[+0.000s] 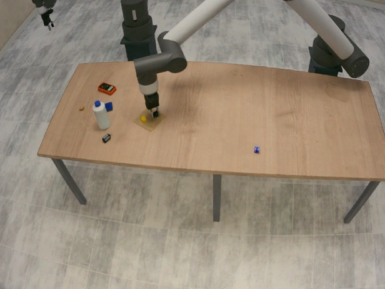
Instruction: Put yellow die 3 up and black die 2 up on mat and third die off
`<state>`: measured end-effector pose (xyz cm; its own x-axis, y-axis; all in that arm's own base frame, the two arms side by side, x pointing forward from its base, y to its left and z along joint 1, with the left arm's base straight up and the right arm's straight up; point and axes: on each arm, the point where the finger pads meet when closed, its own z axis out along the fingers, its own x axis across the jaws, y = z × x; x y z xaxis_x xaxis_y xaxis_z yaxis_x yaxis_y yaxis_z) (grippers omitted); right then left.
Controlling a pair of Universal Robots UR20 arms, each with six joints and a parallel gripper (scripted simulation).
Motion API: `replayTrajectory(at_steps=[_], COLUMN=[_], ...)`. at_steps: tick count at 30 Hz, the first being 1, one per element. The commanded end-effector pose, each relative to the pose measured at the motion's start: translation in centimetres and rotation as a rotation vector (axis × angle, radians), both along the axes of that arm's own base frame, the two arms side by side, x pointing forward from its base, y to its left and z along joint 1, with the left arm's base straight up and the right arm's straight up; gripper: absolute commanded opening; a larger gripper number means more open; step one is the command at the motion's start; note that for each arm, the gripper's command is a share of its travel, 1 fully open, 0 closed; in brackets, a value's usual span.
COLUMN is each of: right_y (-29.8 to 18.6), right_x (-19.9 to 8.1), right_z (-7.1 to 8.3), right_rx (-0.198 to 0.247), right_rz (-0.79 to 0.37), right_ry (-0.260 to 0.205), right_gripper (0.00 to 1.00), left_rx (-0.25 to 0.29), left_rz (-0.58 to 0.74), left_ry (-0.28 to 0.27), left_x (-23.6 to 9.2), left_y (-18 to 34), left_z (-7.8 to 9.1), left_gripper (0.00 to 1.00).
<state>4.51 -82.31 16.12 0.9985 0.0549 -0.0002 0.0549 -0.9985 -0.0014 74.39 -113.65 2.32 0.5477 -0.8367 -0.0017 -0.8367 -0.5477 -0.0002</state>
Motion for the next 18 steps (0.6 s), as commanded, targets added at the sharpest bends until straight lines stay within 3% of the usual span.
replayTrajectory(at_steps=[1,9,13,18], right_y=[-0.06,-0.06,-0.06,-0.06], right_x=[0.01,0.01,0.01,0.01], right_z=[0.07,0.07,0.07,0.07], right_rx=[-0.001,-0.001,-0.001,-0.001], right_rz=[0.0,0.0,0.0,0.0], right_ry=[0.0,0.0,0.0,0.0], right_gripper=[1.0,1.0,1.0,1.0], left_rx=[-0.001,-0.001,-0.001,-0.001], left_rz=[0.0,0.0,0.0,0.0], left_ry=[-0.001,-0.001,-0.001,-0.001], left_x=[0.03,0.03,0.03,0.03], left_y=[-0.06,-0.06,-0.06,-0.06], left_z=[0.16,0.16,0.16,0.16], left_gripper=[0.49,0.49,0.61,0.67])
